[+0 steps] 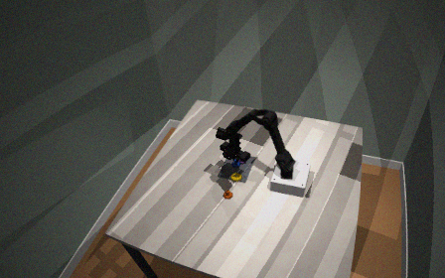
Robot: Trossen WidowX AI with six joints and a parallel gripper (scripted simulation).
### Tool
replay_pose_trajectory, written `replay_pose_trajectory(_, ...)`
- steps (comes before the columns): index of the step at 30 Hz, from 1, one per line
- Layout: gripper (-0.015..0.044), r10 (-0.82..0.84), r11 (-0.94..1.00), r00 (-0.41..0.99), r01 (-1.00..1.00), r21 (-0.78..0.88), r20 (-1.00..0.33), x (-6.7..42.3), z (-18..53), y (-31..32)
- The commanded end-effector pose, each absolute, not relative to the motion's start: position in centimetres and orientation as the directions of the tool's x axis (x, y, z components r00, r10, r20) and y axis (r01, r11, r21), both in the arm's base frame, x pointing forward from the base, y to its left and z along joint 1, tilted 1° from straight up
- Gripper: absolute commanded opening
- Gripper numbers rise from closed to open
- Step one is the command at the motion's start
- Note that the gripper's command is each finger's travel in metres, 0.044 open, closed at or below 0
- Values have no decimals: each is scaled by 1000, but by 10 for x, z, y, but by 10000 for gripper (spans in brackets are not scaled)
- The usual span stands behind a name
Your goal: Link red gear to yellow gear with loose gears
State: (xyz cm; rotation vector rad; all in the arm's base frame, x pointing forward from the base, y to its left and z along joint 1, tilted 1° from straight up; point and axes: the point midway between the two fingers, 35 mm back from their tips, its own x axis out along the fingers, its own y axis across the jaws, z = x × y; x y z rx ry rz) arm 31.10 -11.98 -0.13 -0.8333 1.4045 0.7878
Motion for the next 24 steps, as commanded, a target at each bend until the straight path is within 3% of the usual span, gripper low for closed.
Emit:
replay_pose_trajectory(1, 0, -18, 434, 23, -900, -29, -1000, 311, -3, -120)
replay_pose_trajectory(9, 0, -18, 438, 23, -899, -29, -1000, 312, -5, -120)
replay_pose_trajectory(15, 140, -18, 498, 23, -867, -29, -1000, 312, -3, -120)
replay_pose_trajectory(24, 140, -18, 573, 23, -819, -29, -1000, 311, 38, -119)
